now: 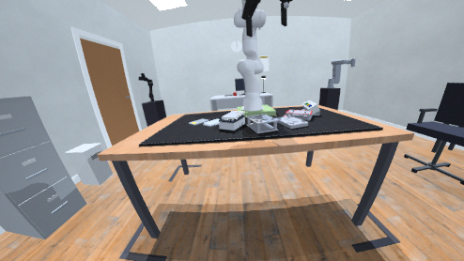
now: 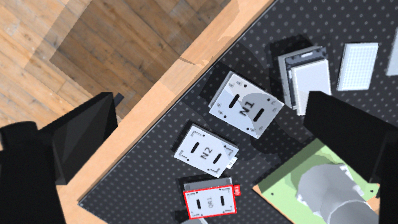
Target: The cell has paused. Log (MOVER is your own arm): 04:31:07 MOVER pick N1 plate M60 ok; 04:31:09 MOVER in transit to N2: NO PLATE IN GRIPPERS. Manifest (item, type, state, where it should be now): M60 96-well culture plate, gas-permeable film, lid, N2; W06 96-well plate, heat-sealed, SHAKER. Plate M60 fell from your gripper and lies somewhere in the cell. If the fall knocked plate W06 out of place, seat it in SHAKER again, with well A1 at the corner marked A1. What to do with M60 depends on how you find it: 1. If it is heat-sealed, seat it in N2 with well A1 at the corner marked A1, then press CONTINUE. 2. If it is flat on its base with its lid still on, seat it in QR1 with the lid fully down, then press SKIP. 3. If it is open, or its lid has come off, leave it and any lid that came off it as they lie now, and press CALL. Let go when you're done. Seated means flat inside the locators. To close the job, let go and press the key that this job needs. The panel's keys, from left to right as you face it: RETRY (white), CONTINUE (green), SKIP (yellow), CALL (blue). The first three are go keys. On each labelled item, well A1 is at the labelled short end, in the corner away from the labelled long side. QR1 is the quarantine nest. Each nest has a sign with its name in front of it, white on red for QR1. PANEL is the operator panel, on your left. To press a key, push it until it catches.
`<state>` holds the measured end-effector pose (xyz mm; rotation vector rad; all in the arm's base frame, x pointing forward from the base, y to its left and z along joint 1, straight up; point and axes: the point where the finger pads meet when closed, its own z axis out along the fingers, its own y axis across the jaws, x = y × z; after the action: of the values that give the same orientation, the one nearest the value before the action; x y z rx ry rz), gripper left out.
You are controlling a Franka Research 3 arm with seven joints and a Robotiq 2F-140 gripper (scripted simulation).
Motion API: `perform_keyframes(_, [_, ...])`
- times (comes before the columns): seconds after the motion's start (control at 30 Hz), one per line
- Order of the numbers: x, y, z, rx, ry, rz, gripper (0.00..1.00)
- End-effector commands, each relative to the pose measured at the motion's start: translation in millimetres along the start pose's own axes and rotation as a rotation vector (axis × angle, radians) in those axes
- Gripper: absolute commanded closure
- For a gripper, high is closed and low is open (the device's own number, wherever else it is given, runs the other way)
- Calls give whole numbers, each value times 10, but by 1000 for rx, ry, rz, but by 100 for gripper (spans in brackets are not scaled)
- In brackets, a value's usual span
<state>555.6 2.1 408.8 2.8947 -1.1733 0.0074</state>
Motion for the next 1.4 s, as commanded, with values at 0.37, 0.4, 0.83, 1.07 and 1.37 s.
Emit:
perform_keyframes(0.37, [7, 23, -41, 15, -11, 15, 0])
perform_keyframes(0.4, [8, 24, -41, 15, -11, 15, 0])
perform_keyframes(0.83, [127, 194, 31, 7, -1, 0, 0])
perform_keyframes(1.07, [353, 574, 187, -11, 16, -35, 0])
perform_keyframes(1.37, [628, 1211, 450, -39, 33, -96, 0])
